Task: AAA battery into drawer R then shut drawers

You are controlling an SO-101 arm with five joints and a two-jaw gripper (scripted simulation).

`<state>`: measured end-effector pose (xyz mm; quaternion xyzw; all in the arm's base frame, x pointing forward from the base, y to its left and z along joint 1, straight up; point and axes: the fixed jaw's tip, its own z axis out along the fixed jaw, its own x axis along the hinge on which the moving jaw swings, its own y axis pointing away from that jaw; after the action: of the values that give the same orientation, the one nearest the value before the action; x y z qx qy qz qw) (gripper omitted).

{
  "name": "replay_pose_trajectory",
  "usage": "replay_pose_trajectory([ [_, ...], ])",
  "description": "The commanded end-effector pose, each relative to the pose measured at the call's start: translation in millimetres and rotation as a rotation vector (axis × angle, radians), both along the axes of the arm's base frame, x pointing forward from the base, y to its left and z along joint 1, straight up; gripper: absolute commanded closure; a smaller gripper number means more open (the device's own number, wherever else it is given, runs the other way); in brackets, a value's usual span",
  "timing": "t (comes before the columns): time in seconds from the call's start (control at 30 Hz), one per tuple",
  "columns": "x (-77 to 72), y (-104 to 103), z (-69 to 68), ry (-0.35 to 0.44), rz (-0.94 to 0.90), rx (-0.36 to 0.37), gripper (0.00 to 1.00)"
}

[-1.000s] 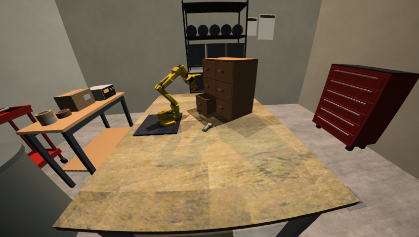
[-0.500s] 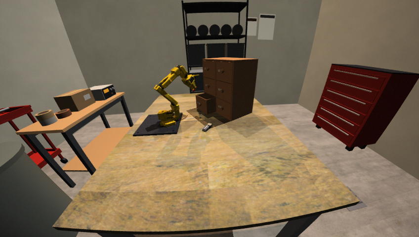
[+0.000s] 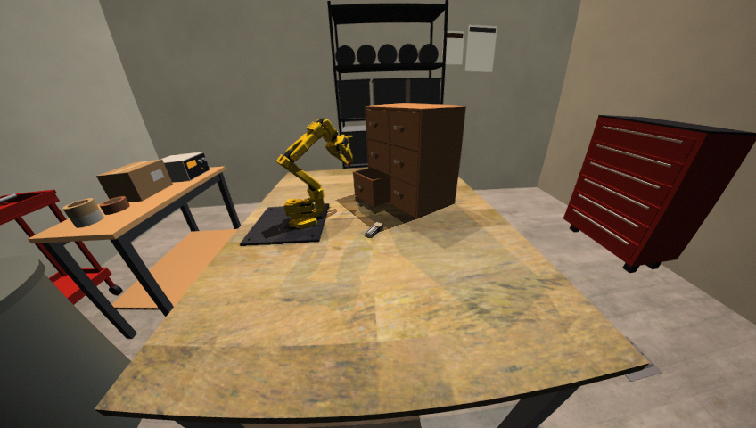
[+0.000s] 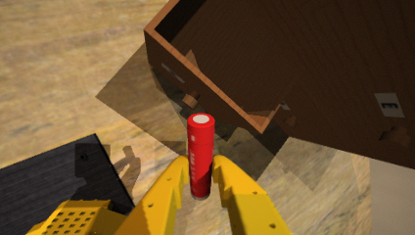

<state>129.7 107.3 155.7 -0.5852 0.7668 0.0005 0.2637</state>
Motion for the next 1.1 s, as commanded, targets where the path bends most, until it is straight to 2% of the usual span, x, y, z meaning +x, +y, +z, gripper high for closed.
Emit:
replay_pose_trajectory([
  [0.0, -4.1, -2, -2.5, -0.023, 0.091, -0.043, 1.00],
  [0.1, -4.4, -3, -2.7, -0.030, 0.112, -0.053, 1.00],
  [1.07, -11.4, -14, -7.7, -0.236, 0.680, -0.316, 1.00],
])
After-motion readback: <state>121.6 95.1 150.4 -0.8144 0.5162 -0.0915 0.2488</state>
